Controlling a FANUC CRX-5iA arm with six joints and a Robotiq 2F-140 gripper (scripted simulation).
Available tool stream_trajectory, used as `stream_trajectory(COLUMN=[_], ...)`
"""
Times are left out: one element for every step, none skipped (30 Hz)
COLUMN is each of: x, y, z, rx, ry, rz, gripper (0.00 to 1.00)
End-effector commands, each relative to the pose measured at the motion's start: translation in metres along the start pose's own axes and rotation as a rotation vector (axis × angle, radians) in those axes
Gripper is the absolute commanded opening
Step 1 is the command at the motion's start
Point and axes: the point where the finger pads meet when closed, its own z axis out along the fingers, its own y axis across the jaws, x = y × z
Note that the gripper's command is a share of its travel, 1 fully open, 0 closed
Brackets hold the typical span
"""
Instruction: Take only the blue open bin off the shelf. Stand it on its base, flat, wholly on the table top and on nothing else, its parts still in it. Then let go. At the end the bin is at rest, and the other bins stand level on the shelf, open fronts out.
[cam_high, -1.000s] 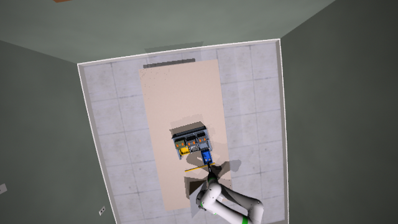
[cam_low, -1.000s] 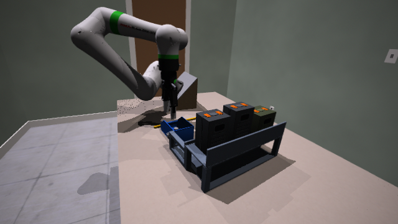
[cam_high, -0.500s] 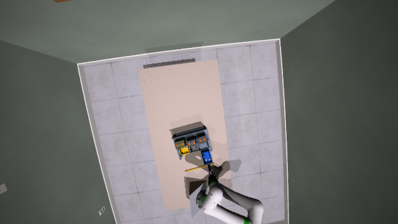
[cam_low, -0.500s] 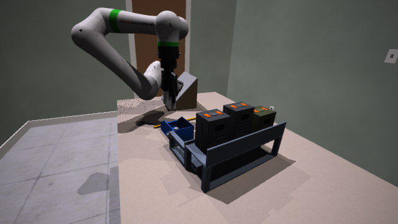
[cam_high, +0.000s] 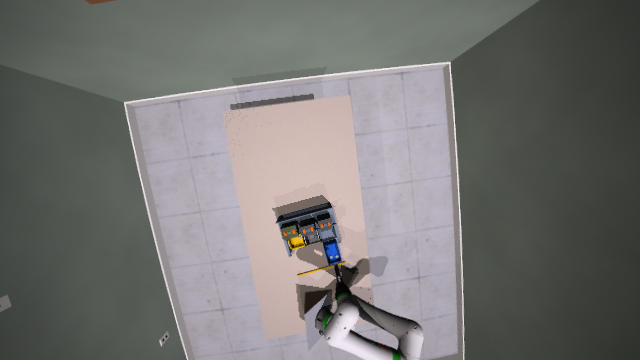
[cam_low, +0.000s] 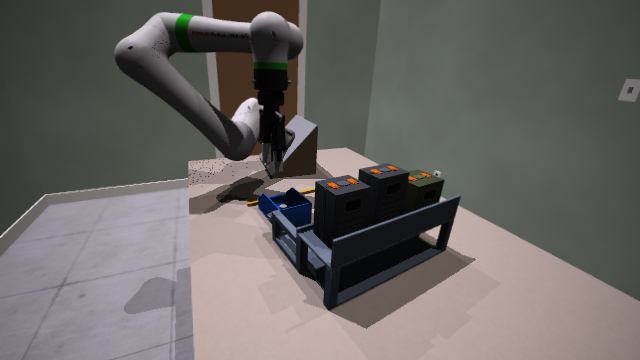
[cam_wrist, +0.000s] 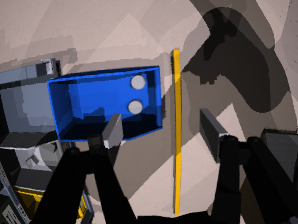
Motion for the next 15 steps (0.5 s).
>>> stream_trajectory(x=[-0.0001,-0.0001,-0.0001,-0.0001,-0.0001,-0.0001,-0.0001,-0.0001,-0.0001,-0.0001,-0.0001,-0.0001,-0.0001,-0.0001,-0.0001], y=[-0.0001,-0.0001,-0.0001,-0.0001,-0.0001,-0.0001,-0.0001,-0.0001,-0.0001,-0.0001,-0.0001,-0.0001,-0.0001,-0.0001,-0.0001], z=[-0.0002,-0.0002,0.0015,0.0033,0.005,0.0068,0.0085,0.0085,0.0085,0.0085,0.0085,0.0085,0.0085,0.0085,0.0085], rx=[0.0,0.0,0.0,0.0,0.0,0.0,0.0,0.0,0.0,0.0,0.0,0.0,0.0,0.0,0.0], ry=[0.0,0.0,0.0,0.0,0.0,0.0,0.0,0.0,0.0,0.0,0.0,0.0,0.0,0.0,0.0], rz=[0.0,0.0,0.0,0.0,0.0,0.0,0.0,0.0,0.0,0.0,0.0,0.0,0.0,0.0,0.0], gripper=[0.57,0.57,0.57,0.57,0.57,0.57,0.57,0.57,0.57,0.57,0.57,0.57,0.57,0.57,0.57])
